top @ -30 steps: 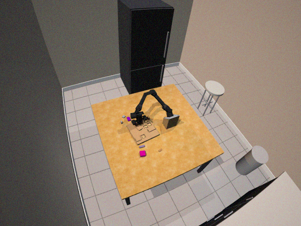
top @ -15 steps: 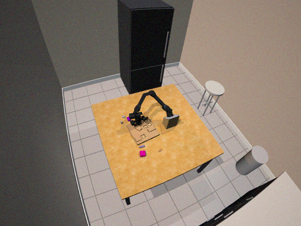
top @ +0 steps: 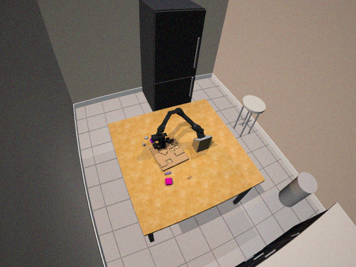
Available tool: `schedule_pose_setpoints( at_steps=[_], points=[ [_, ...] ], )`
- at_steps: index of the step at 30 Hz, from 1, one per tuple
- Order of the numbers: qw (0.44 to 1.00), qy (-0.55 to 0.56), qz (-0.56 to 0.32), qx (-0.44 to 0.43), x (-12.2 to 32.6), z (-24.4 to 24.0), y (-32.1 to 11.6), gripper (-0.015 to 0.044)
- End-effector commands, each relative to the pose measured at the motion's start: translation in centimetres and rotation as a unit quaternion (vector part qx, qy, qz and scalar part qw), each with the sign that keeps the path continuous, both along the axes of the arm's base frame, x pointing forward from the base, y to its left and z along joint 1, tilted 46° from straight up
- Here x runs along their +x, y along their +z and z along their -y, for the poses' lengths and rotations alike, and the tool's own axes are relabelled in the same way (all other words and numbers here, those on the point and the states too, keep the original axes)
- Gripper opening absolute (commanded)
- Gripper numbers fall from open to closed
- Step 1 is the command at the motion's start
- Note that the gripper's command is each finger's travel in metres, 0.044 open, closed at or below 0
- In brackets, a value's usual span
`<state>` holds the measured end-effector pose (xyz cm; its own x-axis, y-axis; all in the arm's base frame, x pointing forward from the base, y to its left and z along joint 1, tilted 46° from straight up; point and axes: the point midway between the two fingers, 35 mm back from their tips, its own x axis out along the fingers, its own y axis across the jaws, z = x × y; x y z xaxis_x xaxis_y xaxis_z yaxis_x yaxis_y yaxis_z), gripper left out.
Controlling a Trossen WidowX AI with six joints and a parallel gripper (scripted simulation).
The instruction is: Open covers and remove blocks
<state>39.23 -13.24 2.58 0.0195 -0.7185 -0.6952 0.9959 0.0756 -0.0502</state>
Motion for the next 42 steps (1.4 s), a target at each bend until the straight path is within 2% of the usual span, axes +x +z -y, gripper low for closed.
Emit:
schedule_pose_setpoints(
  at_steps=[1,42],
  points=[
    [1.000,-0.002,0.004,0.000,0.6,-0.1,0.0,0.0000],
    [1.000,-0.002,0.005,0.000,4.4,-2.0,-1.8,0.0000]
  ],
)
